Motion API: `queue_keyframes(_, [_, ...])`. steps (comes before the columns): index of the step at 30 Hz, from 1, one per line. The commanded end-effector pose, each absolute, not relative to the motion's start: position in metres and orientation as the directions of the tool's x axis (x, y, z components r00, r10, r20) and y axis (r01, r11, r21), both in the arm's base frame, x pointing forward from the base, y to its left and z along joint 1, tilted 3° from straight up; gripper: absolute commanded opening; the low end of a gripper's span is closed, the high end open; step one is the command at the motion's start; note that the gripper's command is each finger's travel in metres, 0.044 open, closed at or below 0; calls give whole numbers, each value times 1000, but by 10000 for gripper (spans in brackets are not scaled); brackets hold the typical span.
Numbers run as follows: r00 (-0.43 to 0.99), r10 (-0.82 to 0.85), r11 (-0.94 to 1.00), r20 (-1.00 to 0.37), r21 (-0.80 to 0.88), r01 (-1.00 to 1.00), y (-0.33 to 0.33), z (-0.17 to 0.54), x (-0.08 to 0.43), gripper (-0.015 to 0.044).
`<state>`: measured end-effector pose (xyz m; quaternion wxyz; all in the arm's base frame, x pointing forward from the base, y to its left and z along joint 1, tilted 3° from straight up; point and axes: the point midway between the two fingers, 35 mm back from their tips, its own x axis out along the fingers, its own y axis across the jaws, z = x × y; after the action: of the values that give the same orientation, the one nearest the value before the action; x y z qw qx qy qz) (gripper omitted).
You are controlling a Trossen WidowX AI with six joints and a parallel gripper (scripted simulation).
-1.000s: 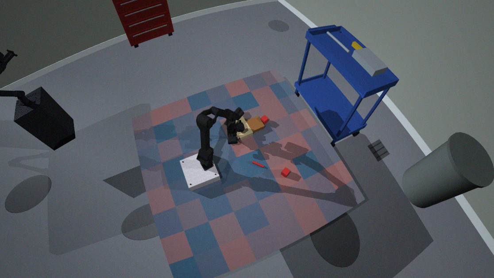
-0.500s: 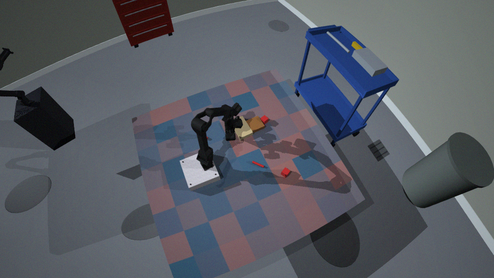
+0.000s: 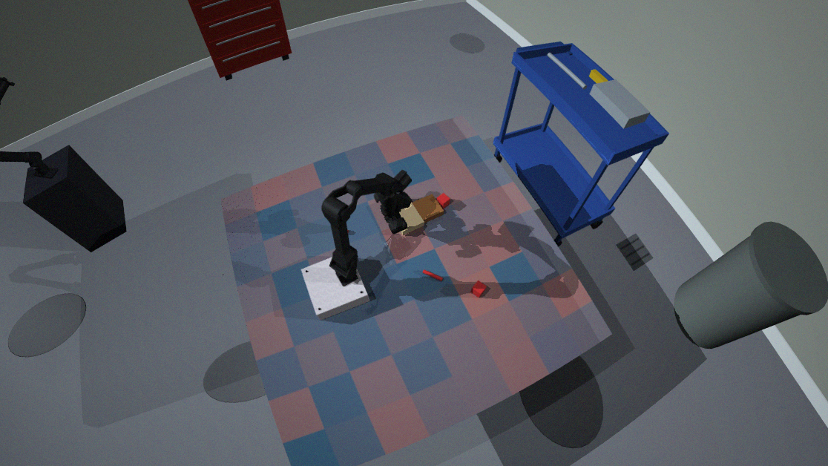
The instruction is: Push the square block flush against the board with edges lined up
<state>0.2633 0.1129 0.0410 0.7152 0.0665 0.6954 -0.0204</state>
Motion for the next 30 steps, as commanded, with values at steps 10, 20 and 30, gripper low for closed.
queue_keyframes(10, [18, 54, 955, -998, 46, -294, 96, 39, 284, 0])
queue_keyframes(20, [16, 50, 798, -999, 31, -602, 81, 38, 300, 0])
queue_keyframes(30, [14, 48, 545, -999, 14, -838, 64, 38, 316, 0])
